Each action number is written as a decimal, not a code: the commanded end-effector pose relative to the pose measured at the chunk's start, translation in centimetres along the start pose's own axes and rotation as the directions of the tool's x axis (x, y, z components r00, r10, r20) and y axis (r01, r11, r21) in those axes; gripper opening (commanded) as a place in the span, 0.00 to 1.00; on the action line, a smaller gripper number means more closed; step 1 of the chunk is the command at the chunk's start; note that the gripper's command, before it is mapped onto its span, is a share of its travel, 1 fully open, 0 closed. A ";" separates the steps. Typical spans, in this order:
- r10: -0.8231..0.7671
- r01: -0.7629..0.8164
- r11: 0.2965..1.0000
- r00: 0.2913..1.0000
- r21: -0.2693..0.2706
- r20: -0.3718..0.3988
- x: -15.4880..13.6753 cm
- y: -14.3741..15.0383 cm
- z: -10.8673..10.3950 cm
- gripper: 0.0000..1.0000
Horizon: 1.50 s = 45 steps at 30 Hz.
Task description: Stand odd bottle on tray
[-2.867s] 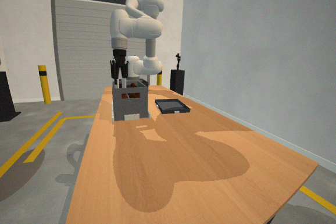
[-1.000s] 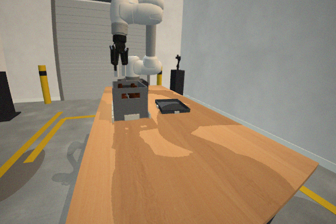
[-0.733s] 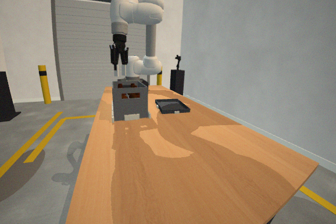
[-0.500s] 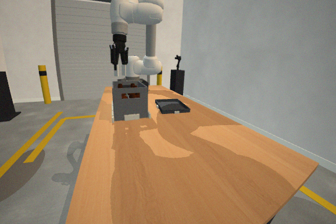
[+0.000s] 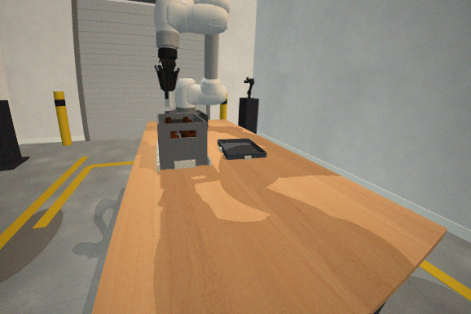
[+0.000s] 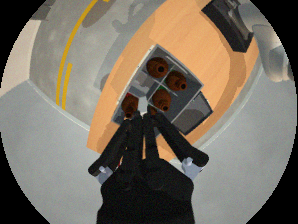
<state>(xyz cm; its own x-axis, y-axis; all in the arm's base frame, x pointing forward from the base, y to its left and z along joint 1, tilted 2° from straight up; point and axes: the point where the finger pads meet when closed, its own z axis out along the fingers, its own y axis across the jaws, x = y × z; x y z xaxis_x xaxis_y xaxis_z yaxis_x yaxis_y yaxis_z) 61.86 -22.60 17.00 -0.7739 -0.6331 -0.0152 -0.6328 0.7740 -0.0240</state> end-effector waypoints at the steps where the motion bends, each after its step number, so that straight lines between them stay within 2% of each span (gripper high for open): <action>1: 0.003 -0.003 1.000 1.000 0.004 -0.001 0.2 -0.3 -0.3 0.00; 30: 0.003 -0.003 1.000 1.000 0.004 -0.001 0.2 -0.2 -0.3 0.00; 32: 0.003 -0.003 1.000 1.000 0.004 -0.001 -1.2 0.9 -0.3 0.00; 34: 0.003 -0.003 1.000 1.000 0.004 -0.001 -3.9 3.2 -0.3 0.00; 36: 0.003 -0.003 1.000 1.000 0.004 -0.001 -3.9 3.2 -0.3 0.00; 38: 0.003 -0.003 1.000 1.000 0.004 -0.001 -5.9 5.2 -0.3 0.00; 45: 0.003 -0.003 1.000 1.000 0.004 -0.001 -6.4 5.7 -0.3 0.00</action>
<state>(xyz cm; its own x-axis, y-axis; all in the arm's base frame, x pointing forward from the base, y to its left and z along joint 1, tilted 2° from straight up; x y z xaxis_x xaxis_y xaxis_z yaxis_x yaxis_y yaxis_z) 63.28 -14.53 17.30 -0.7739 -0.6331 -0.0164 -0.6327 0.7740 -0.0247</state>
